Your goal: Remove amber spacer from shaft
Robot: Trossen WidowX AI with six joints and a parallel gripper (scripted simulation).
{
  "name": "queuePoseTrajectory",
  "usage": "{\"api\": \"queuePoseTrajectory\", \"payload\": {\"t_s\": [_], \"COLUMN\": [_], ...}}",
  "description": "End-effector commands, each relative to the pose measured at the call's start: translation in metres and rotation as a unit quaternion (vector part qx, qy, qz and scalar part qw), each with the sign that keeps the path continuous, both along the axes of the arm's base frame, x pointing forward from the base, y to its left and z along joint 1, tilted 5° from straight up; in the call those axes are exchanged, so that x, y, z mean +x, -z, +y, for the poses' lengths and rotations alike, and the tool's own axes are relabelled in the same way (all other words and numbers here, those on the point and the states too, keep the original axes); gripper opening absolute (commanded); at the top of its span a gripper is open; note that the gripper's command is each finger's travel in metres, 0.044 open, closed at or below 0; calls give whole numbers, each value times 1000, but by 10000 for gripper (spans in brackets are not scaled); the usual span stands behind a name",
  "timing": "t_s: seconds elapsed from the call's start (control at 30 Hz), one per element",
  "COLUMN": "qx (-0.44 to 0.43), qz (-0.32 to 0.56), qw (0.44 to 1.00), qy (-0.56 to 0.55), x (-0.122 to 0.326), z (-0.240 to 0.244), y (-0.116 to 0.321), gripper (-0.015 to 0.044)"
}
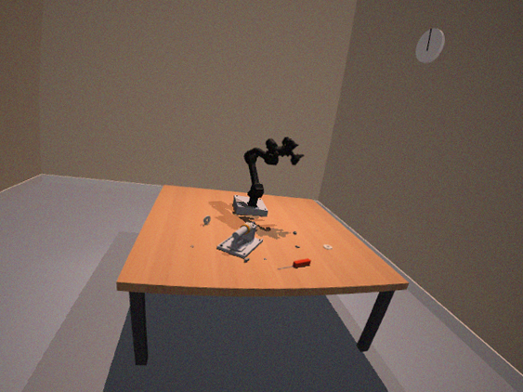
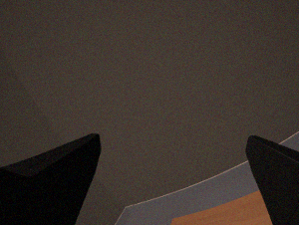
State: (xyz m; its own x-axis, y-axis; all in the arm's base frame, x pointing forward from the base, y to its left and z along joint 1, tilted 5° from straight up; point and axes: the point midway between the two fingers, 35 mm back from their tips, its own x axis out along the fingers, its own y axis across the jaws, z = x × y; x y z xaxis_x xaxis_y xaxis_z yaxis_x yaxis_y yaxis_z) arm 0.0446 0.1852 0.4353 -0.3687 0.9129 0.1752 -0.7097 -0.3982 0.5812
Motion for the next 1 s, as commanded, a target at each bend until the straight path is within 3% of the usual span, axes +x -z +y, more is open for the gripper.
{"api": "queuePoseTrajectory", "payload": {"t_s": [0.0, 0.2, 0.4, 0.7, 0.97], "qx": [5, 123, 164, 90, -46], "qz": [-3, -106, -242, -393, -519], "qw": [1000, 977, 900, 772, 635], "qy": [3, 135, 325, 492, 571], "x": [2, 59, 132, 203, 256], "z": [0, 11, 14, 4, -17], "y": [0, -4, 11, 47, 91], "gripper": [426, 440, 440, 440, 440]}}
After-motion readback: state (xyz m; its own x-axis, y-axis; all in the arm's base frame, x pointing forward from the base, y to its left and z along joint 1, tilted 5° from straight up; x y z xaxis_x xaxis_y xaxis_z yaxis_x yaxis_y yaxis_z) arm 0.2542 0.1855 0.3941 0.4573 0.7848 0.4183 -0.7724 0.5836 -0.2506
